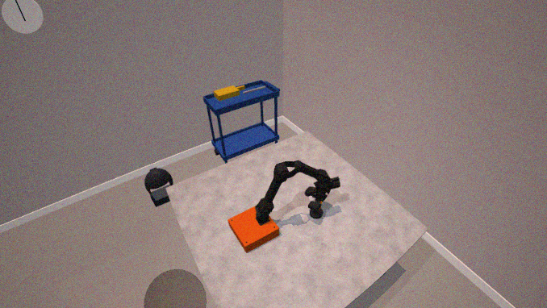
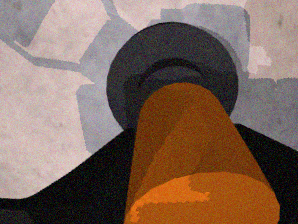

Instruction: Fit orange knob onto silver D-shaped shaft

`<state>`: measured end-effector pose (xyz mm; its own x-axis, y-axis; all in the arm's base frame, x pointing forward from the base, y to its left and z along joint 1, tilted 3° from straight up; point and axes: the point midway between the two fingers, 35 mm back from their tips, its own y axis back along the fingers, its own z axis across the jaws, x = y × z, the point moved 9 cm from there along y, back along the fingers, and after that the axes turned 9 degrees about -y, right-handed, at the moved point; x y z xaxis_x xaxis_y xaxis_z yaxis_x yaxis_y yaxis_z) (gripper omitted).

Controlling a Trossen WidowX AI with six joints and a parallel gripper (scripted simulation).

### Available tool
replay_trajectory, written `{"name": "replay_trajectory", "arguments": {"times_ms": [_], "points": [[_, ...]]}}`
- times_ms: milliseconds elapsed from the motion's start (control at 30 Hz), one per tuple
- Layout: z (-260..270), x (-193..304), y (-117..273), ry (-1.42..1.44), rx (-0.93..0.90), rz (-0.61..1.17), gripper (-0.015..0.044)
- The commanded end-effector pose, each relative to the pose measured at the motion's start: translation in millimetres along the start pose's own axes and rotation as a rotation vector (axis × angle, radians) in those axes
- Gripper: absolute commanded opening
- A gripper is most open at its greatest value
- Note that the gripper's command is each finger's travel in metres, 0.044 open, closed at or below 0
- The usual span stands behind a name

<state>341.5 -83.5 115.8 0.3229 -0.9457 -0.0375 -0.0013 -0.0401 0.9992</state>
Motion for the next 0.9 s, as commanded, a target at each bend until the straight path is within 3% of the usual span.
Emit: {"name": "replay_trajectory", "arguments": {"times_ms": [0,867], "points": [[-0.8,0.3,-1.2,0.005,0.004,0.006,0.0000],[6.5,-3.0,2.7,0.005,0.003,0.005,0.0000]]}}
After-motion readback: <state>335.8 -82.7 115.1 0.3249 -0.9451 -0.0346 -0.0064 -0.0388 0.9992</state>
